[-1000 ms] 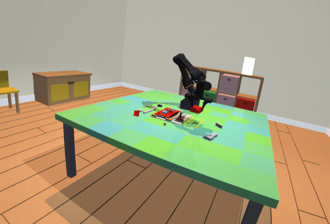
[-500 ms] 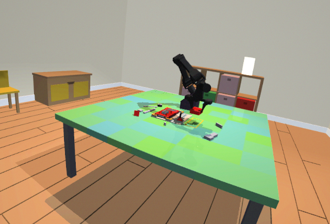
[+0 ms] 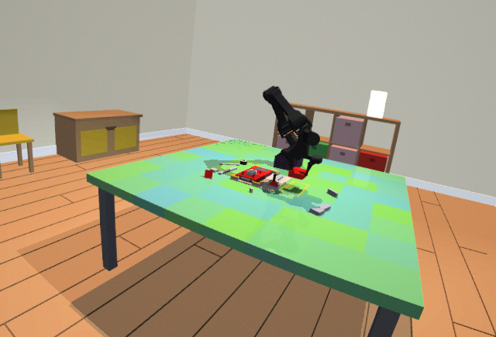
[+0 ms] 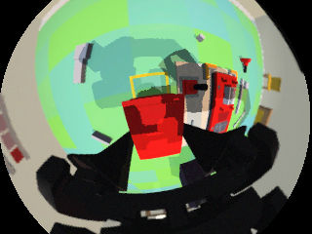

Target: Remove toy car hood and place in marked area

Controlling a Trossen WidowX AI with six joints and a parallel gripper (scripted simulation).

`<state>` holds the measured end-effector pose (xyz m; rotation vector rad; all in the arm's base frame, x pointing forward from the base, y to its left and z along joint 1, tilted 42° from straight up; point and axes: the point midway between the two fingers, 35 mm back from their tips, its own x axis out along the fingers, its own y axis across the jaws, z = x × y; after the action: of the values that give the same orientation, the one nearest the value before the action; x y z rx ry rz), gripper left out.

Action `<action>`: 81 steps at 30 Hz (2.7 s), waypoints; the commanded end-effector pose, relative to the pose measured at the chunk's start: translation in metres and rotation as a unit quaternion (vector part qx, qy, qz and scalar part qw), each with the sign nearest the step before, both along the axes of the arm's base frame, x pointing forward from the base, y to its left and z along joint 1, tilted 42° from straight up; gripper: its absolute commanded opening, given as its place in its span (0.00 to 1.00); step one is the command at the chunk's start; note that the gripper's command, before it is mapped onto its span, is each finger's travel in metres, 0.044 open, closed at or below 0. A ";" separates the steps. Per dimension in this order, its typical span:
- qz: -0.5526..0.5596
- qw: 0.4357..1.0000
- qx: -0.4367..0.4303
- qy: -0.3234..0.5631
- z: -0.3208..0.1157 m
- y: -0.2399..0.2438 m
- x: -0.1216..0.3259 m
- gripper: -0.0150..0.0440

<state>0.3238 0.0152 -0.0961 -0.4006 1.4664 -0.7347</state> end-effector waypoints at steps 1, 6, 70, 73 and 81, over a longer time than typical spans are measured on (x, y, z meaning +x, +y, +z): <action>0.001 1.000 -0.002 0.002 -0.003 -0.003 -0.001 0.25; 0.001 1.000 -0.002 0.002 -0.005 -0.005 -0.001 0.25; 0.001 1.000 -0.004 0.002 -0.035 -0.034 -0.006 0.25; 0.001 1.000 -0.004 0.002 -0.036 -0.035 -0.006 0.25; 0.001 1.000 -0.004 0.002 -0.039 -0.037 -0.006 0.25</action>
<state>0.3178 -0.0206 -0.1341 -0.4048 1.4675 -0.7389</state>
